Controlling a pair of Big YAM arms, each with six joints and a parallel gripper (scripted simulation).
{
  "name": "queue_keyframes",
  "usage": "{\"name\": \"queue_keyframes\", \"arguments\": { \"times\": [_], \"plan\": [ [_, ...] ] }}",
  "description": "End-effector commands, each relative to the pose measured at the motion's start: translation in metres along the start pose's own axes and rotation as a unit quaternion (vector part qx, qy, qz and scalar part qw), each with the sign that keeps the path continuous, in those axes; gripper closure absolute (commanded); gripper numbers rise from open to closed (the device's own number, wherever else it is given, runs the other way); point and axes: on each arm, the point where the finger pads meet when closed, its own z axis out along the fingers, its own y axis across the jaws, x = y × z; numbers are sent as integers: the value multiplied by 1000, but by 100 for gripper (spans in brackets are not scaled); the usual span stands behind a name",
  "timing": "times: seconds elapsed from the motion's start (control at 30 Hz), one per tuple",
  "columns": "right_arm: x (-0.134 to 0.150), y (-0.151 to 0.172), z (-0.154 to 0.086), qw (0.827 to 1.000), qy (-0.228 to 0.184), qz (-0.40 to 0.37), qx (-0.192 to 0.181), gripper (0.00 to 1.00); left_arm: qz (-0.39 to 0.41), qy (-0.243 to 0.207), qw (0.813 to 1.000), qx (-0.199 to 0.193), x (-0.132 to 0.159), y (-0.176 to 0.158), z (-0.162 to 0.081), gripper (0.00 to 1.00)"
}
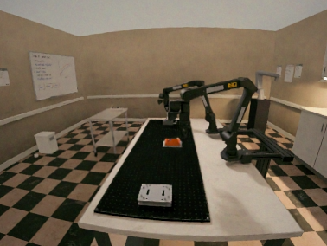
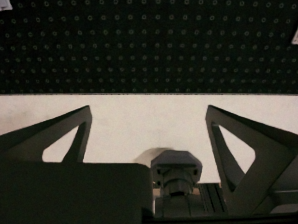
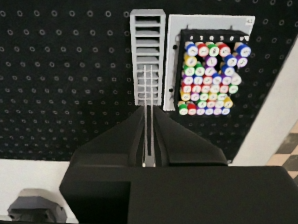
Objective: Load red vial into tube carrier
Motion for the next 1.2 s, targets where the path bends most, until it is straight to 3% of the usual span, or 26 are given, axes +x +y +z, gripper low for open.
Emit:
{"name": "queue_keyframes", "arguments": {
  "times": [0.0, 0.03, 0.07, 0.37, 0.4, 1.17],
  "plan": [
    [-8, -5, -14, 1000, -14, 0, 10, 93, 5, -16, 1000, -3, -20, 5, -17, 0],
    [-3, 4, 2, 1000, 0, 0, 0, 93, 5, -16, 1000, -3, -20, 5, -17, 0],
    [-8, -5, -14, 1000, -14, 0, 10, 93, 5, -16, 1000, -3, -20, 5, -17, 0],
    [-8, -4, -14, 1000, -14, 0, 10, 93, 5, -16, 1000, -3, -20, 5, -17, 0],
    [-4, 5, 2, 1000, 0, 0, 0, 93, 5, -16, 1000, -3, -20, 5, -17, 0],
    [-3, 2, 16, 1000, 3, 2, -2, 93, 5, -16, 1000, -3, -20, 5, -17, 0]
  ]
}}
